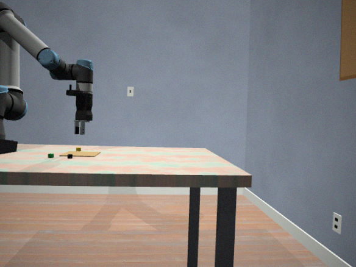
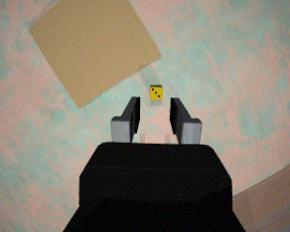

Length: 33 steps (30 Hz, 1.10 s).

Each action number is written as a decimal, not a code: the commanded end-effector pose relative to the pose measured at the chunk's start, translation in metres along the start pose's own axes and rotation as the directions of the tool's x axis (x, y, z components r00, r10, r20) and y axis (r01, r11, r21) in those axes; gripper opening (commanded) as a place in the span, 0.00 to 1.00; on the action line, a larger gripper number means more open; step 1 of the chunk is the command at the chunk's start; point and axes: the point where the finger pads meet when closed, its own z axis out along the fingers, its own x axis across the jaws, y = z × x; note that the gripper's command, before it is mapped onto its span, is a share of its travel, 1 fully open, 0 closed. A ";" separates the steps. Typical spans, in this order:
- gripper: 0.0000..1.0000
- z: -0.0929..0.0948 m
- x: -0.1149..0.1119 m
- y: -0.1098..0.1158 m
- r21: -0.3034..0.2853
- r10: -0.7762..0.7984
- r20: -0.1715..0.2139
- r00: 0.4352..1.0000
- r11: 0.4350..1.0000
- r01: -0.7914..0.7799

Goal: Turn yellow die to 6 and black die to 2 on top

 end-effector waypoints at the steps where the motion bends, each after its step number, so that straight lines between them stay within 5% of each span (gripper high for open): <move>1: 0.64 0.002 0.001 -0.001 0.002 -0.002 -0.003 1.000 1.000 0.002; 33: 0.64 0.012 0.001 0.000 0.002 -0.002 -0.003 1.000 1.000 0.002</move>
